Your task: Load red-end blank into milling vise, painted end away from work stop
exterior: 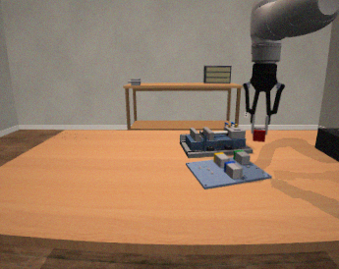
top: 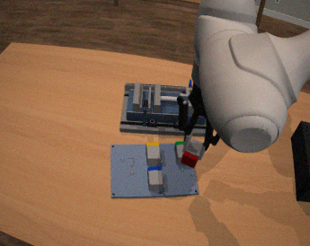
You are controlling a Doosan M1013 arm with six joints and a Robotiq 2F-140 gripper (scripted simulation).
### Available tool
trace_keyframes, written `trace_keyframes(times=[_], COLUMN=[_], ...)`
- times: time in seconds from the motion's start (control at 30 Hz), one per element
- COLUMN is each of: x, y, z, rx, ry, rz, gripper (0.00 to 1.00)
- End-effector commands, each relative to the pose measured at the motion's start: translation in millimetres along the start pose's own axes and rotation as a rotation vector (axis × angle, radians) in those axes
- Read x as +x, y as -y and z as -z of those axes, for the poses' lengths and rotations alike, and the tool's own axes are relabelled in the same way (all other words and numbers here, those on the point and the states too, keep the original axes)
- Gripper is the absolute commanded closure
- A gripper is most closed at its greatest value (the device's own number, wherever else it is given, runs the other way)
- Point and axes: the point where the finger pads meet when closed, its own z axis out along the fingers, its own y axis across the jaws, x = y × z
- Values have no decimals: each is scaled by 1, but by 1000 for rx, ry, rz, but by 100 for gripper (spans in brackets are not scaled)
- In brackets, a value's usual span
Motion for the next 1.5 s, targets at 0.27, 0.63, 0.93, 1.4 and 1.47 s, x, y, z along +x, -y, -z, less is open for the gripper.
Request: trace_keyframes(times=[0.27, 0.63, 0.93, 1.4, 1.47], x=[0, 0, 0, 0, 0], y=[0, 0, 0, 0, 0], z=[0, 0, 0, 0, 0], rx=[-1, -1, -1, -1, -1], ry=[1, 2, 2, 2, 2], rz=[-135, -289, -392, -557, -588], gripper=[100, 100, 100, 100, 100])
